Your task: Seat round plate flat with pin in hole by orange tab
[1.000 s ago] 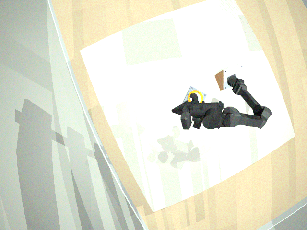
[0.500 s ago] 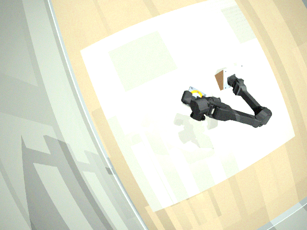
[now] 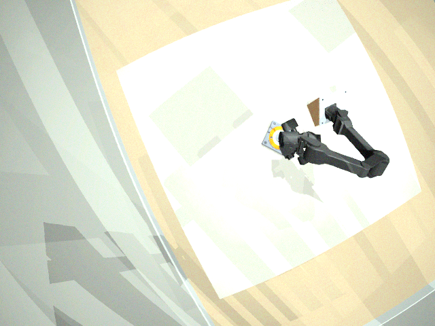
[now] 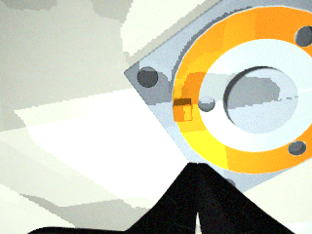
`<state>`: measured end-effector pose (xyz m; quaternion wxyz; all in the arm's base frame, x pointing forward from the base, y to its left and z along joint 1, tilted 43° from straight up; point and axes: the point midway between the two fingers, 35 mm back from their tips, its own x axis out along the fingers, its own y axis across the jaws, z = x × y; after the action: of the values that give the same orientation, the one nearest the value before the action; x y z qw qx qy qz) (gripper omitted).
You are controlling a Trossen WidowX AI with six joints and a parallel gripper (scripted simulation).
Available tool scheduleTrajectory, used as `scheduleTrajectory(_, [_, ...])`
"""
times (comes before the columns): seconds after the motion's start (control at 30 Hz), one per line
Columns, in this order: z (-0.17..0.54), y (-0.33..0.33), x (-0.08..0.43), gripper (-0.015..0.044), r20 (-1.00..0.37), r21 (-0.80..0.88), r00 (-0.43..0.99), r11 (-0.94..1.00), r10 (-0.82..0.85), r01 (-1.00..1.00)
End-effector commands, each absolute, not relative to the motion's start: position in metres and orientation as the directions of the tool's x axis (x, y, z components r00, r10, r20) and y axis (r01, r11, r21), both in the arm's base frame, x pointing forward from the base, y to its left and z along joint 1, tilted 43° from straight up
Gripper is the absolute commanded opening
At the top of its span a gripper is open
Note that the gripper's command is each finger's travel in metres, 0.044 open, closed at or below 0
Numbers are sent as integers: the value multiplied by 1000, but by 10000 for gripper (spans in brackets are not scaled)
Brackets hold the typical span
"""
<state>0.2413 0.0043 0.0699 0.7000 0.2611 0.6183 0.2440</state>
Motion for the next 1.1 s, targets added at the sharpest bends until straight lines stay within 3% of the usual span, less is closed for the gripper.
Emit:
scheduleTrajectory(0.0, [70,9,237,0,-730,681,101,732,677,21])
scheduleTrajectory(1.07, [40,45,256,0,-728,683,102,730,678,20])
